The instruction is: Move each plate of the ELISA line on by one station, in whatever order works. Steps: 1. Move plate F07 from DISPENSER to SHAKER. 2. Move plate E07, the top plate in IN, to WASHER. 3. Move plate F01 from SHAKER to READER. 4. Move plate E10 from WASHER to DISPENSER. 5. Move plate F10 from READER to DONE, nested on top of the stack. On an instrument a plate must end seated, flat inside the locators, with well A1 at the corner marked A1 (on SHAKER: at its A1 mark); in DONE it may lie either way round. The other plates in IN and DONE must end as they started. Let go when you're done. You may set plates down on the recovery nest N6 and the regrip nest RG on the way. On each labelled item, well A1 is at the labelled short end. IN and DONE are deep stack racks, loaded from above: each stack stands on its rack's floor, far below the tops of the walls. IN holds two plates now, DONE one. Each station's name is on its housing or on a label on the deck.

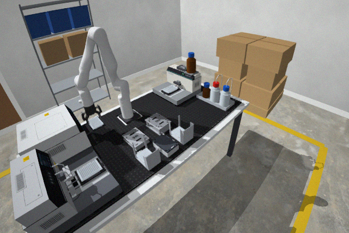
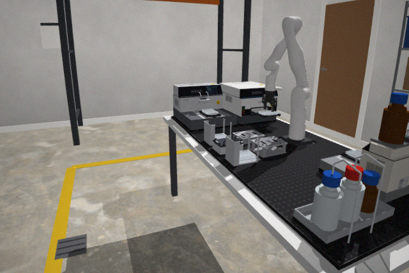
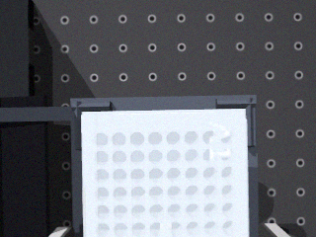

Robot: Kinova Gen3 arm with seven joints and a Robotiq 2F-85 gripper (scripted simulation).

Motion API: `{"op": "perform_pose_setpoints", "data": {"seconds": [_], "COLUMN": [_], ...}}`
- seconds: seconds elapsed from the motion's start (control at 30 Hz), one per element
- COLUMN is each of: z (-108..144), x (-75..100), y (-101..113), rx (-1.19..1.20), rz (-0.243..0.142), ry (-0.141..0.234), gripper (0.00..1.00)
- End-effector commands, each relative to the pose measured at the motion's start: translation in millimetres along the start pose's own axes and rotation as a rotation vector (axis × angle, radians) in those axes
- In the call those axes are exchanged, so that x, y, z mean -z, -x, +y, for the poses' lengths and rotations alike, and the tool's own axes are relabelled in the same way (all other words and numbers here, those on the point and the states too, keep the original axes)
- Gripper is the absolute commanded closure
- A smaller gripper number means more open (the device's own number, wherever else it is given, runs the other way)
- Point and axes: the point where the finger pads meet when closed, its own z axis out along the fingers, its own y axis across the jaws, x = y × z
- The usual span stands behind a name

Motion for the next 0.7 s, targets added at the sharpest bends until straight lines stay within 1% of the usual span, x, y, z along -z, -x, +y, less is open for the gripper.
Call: {"op": "perform_pose_setpoints", "data": {"seconds": [0.0,0.67], "z": [0,0], "x": [5.0,29.0], "y": [0,0], "rx": [0.000,0.000], "rz": [0.000,0.000], "ry": [-0.001,-0.001], "gripper": [0.00,0.00]}}
